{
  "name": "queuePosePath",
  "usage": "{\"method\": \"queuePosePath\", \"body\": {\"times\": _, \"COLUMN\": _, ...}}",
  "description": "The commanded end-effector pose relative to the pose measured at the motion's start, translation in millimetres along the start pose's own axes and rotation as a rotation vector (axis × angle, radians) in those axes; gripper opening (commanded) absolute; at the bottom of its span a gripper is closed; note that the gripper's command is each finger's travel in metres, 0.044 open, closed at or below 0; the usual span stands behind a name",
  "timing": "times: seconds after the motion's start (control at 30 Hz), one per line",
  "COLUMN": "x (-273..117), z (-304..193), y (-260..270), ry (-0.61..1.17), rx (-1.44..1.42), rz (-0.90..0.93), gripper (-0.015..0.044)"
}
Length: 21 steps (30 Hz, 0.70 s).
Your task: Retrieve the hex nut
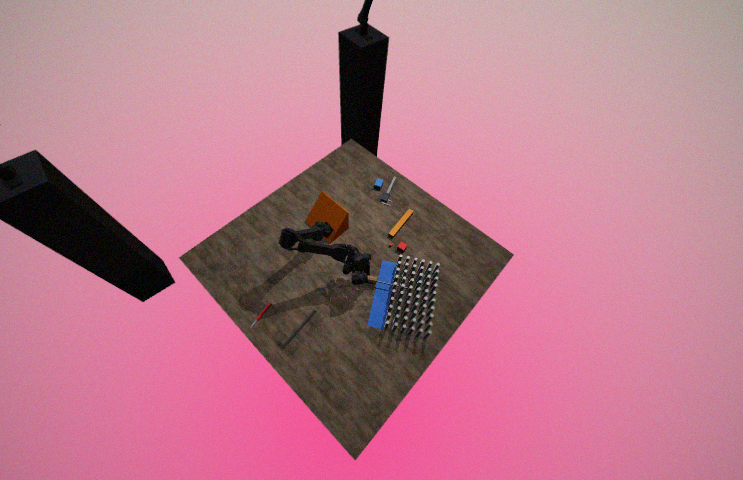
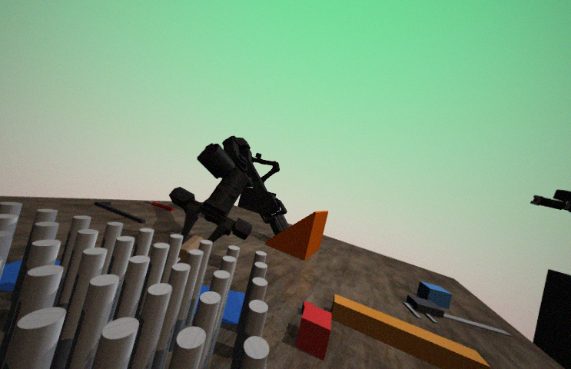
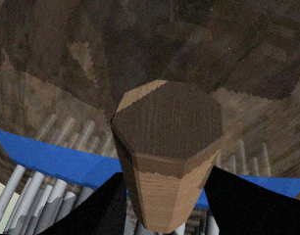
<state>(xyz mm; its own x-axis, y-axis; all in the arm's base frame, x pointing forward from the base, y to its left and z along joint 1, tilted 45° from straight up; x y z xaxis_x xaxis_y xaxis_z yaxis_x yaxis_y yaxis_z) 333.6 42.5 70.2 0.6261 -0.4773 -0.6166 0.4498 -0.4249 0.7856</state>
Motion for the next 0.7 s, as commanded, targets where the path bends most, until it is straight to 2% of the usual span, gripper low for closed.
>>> {"method": "queuePosePath", "body": {"times": 0.0, "x": 0.3, "z": -6.6, "y": 2.3, "ry": 0.010, "rx": 0.014, "rz": 0.008, "gripper": 0.0000}}
{"method": "queuePosePath", "body": {"times": 0.67, "x": 5.7, "z": -16.8, "y": 1.1, "ry": 0.010, "rx": 0.015, "rz": 0.008, "gripper": 0.0000}}
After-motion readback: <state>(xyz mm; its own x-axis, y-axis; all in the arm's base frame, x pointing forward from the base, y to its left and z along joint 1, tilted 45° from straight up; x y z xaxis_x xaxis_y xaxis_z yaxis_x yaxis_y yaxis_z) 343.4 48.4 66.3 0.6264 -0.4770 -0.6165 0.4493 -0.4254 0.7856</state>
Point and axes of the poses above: the point midway between the two fingers, 35 mm back from their tips, its own x axis out along the fingers, its own y axis across the jaws, z = x × y, the point moved 2 cm from there along -x, back along the fingers, and after that the axes turned 8 degrees about x, right-handed, at the moved point
